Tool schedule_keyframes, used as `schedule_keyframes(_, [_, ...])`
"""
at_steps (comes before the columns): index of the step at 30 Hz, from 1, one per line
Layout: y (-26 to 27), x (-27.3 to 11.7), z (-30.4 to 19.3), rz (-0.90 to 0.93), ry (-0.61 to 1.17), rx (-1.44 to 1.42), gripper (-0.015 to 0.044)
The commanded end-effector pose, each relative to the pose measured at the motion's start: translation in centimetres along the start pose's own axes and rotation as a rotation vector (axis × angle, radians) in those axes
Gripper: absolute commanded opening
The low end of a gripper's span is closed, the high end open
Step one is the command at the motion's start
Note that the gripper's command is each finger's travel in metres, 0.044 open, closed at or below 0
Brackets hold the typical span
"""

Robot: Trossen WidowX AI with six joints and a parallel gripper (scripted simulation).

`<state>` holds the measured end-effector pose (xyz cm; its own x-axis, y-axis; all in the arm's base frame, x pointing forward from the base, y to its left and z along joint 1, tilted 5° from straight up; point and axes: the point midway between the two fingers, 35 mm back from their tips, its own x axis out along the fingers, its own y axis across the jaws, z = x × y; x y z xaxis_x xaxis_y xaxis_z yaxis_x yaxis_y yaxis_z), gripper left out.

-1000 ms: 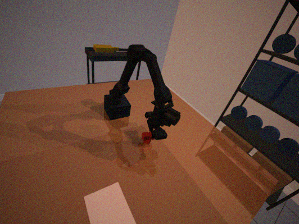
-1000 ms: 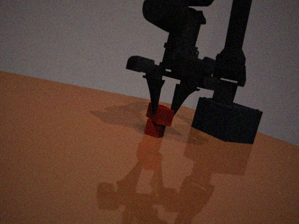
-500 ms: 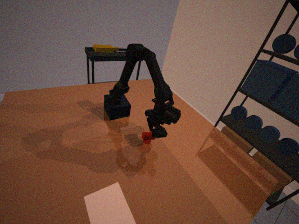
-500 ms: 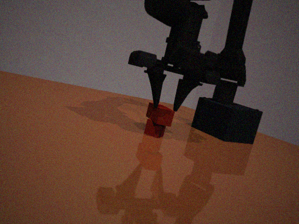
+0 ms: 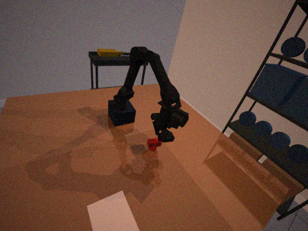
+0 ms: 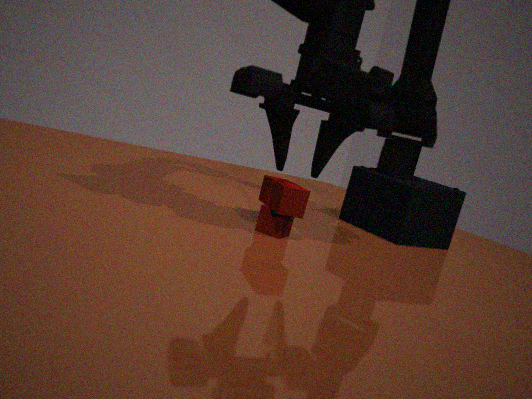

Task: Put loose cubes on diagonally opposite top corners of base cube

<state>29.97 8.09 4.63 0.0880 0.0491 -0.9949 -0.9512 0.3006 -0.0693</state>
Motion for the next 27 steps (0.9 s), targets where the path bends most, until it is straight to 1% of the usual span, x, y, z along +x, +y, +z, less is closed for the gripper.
schedule_keyframes(1, [-0.3,-0.8,0.2,-0.011,-0.007,-0.002,0.0205])
schedule_keyframes(27, [-0.2,-3.6,0.2,-0.011,-0.007,-0.002,0.0205])
